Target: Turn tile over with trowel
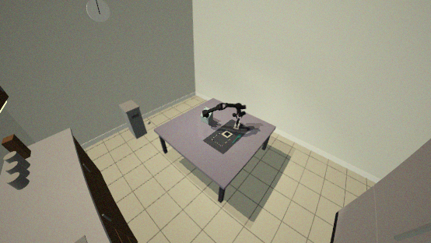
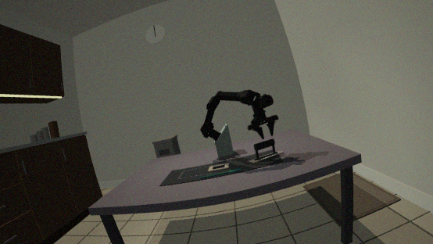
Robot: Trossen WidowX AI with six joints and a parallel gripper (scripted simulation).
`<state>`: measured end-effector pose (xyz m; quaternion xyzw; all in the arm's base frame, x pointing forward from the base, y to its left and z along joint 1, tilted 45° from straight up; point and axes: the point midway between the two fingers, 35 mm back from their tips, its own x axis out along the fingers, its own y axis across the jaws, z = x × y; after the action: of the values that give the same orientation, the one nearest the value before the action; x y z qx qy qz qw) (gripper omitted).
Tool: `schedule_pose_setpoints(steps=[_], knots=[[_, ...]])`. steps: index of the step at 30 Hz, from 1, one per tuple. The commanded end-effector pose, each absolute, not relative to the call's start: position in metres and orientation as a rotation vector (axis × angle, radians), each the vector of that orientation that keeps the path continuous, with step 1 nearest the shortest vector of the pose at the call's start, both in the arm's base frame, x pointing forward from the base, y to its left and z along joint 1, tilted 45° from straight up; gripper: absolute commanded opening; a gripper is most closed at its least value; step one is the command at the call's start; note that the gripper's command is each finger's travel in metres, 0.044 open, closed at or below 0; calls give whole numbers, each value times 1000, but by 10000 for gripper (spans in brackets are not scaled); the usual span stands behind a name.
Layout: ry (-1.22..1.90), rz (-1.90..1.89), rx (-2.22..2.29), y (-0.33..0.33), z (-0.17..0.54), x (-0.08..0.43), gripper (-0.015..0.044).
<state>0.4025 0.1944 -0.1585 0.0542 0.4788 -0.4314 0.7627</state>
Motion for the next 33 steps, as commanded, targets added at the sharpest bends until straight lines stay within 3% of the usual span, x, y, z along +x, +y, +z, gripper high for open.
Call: schedule_pose_setpoints(steps=[1, 33], knots=[[1083, -823, 17, 197, -163, 404, 300], [1152, -180, -630, 199, -180, 408, 300]])
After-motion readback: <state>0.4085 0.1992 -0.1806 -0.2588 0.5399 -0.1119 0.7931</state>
